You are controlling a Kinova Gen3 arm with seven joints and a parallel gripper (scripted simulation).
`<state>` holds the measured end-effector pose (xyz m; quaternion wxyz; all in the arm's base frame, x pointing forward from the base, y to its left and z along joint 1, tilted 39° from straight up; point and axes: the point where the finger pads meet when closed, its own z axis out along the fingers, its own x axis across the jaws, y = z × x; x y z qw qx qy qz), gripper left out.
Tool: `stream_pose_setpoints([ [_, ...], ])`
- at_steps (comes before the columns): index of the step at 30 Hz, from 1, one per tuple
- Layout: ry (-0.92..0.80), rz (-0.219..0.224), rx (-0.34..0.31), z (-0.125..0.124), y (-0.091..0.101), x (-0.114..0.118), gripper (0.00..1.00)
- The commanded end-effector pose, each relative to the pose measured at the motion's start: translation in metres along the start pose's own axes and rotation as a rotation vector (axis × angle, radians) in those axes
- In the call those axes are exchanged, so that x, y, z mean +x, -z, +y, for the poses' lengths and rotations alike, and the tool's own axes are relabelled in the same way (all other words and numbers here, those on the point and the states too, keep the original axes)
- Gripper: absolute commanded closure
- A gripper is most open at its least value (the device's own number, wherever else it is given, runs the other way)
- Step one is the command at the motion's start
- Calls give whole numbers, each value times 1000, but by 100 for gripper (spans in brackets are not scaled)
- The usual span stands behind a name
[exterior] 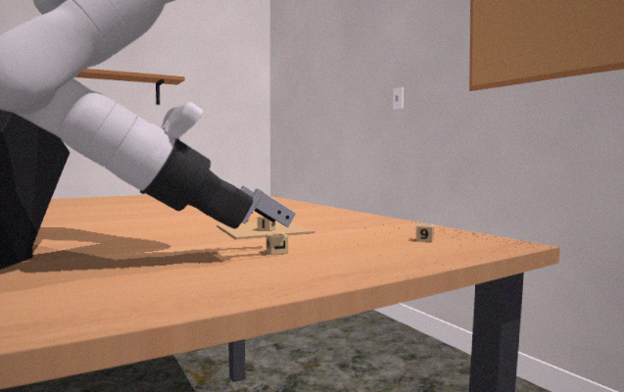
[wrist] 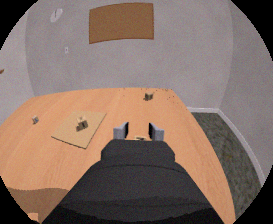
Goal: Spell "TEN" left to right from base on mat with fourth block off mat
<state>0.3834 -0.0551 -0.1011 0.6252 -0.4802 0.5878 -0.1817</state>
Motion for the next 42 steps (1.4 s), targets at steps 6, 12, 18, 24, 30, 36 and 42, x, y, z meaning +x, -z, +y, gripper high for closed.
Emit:
stream_pose_setpoints([
  [6,9,5,6,-16,6,3,21],
  [12,9,5,4,-16,6,3,21],
  [18,9,7,-34,-17,7,3,21],
  [24,10,13,-99,-19,9,3,21],
  [30,10,21,-260,-25,12,3,21],
  [36,10,21,-443,-30,14,3,21],
  [42,7,8,-554,-33,14,2,21],
])
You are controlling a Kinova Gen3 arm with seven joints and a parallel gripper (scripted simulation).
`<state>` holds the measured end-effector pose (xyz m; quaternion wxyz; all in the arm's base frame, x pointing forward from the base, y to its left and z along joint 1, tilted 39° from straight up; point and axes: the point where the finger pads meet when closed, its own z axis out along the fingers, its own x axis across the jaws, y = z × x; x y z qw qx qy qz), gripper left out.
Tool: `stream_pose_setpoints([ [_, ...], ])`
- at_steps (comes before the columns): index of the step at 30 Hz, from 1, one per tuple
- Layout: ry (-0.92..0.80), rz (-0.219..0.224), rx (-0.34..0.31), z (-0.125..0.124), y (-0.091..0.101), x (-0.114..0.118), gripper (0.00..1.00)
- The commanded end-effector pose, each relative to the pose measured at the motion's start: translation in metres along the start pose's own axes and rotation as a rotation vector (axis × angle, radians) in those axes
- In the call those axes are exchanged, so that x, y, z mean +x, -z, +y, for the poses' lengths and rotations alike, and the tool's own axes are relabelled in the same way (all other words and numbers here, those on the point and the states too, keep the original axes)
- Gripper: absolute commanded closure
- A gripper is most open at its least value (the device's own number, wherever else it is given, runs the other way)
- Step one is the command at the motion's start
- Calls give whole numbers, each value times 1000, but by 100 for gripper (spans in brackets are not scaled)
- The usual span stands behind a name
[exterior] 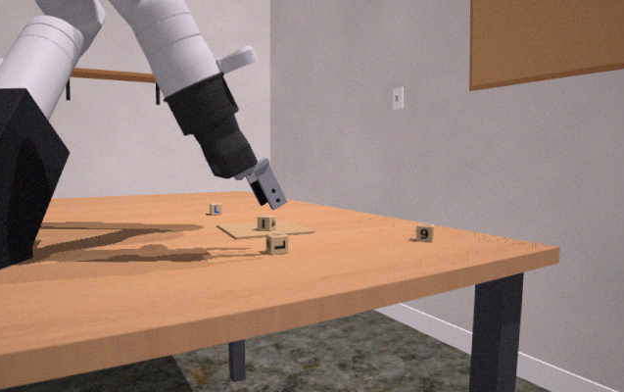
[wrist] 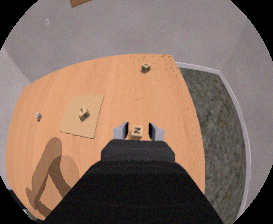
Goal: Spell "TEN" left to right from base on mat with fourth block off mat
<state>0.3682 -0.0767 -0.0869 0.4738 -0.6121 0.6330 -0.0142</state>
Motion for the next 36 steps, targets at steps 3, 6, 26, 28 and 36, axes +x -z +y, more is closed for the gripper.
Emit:
stream_pose_setpoints([
  [3,54,4,-110,-20,2,-4,21],
  [6,55,18,-190,-23,5,-3,21],
  [26,53,6,-461,-27,10,-5,21],
  [28,53,8,-469,-28,11,-5,21],
  [36,53,9,-476,-28,11,-5,21],
])
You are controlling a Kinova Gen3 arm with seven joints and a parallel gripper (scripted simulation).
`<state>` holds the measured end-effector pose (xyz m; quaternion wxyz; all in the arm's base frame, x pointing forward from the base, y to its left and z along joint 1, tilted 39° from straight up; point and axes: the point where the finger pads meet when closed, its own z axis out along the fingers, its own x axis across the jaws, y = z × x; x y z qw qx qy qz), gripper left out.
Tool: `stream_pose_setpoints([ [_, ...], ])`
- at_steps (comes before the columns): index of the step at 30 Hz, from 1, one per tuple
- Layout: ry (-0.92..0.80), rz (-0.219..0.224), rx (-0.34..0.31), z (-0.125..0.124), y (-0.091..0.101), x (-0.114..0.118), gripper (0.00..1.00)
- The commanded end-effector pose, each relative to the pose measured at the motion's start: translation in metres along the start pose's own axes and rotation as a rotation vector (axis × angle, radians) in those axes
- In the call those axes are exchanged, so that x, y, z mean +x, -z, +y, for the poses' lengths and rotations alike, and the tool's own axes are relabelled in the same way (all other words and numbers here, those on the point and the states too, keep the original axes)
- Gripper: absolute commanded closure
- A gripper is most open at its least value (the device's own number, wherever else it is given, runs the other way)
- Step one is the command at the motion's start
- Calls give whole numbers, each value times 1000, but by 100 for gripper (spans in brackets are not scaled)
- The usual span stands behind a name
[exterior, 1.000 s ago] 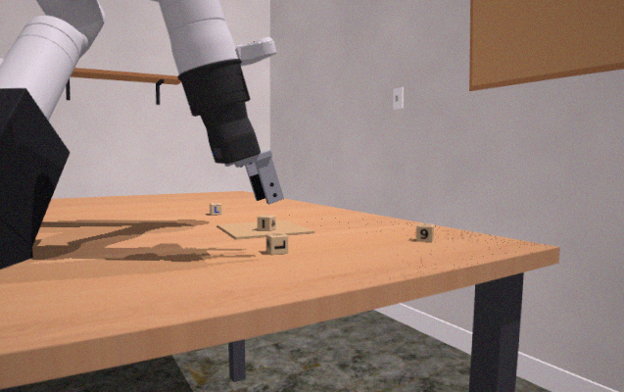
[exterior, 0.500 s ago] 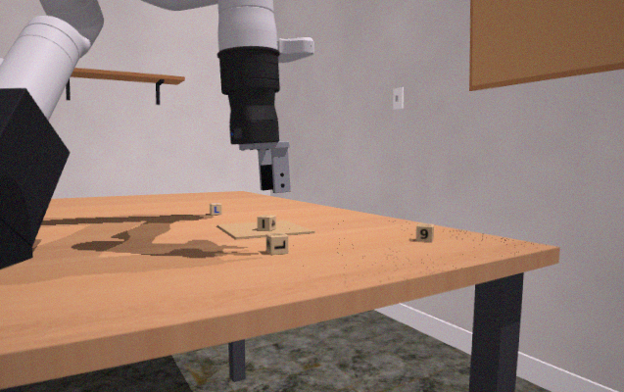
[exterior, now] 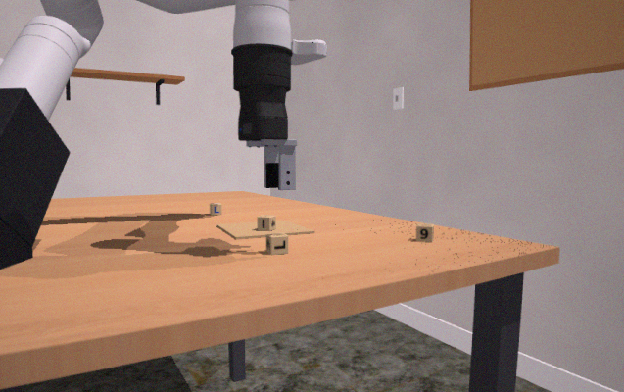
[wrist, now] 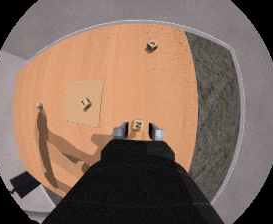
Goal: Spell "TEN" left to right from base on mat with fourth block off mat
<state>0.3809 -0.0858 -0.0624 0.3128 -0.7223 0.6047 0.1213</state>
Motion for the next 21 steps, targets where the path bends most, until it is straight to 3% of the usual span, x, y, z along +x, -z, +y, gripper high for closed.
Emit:
stream_pose_setpoints([
  [1,2,1,1,-1,1,0,0],
  [21,-5,2,1,-1,1,0,0],
])
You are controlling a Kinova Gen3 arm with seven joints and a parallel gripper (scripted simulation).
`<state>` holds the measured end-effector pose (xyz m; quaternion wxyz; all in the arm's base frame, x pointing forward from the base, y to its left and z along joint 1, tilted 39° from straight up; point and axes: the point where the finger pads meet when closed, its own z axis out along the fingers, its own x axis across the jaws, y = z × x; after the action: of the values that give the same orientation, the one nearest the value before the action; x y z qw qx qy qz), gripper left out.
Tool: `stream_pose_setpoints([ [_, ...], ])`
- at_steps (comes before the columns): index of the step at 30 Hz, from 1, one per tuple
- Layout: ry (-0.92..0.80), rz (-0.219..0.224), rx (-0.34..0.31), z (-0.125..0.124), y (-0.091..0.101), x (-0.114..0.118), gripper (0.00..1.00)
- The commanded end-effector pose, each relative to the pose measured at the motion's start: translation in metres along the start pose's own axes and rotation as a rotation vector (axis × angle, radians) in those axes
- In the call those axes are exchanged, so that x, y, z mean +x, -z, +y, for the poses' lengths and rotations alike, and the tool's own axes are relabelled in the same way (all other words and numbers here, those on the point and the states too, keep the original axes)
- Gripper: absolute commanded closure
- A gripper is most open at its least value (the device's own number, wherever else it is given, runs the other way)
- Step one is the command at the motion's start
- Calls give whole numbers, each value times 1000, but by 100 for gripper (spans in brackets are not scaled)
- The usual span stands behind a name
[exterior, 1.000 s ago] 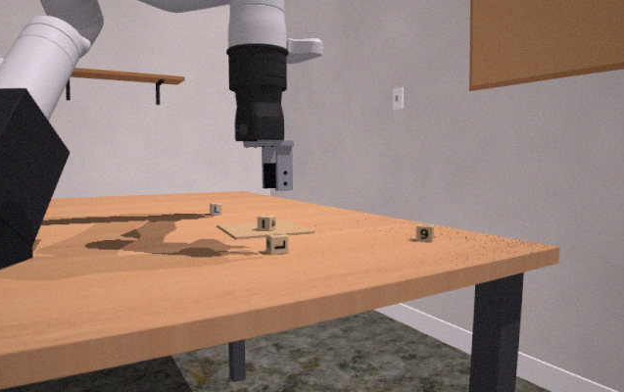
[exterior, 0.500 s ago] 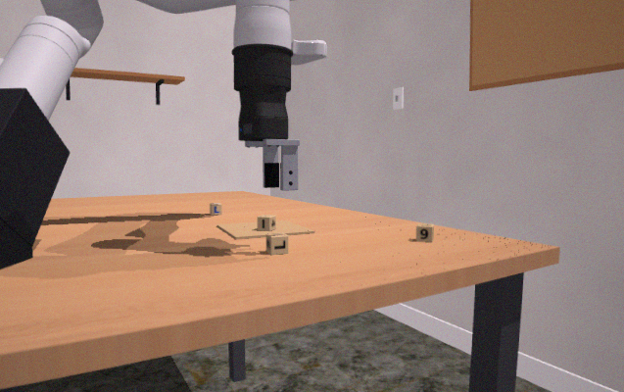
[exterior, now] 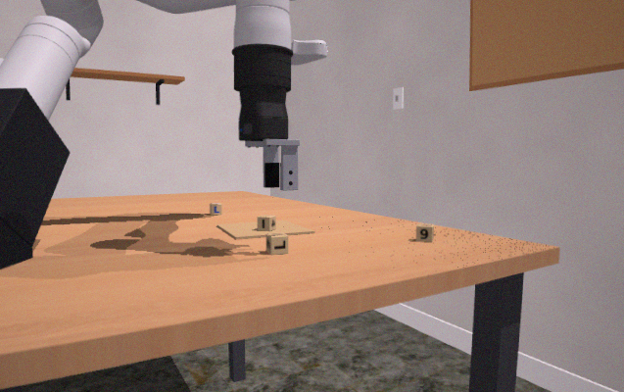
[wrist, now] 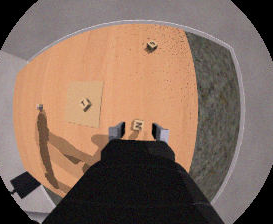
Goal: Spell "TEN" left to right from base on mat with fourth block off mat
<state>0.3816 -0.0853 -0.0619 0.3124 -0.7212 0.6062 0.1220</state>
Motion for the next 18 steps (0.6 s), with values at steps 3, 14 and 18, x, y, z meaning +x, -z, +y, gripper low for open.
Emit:
stream_pose_setpoints([
  [3,-10,2,1,-1,1,0,0],
  [14,-64,3,-1,-3,1,-2,0],
  [18,-105,4,-2,-5,1,-3,0],
])
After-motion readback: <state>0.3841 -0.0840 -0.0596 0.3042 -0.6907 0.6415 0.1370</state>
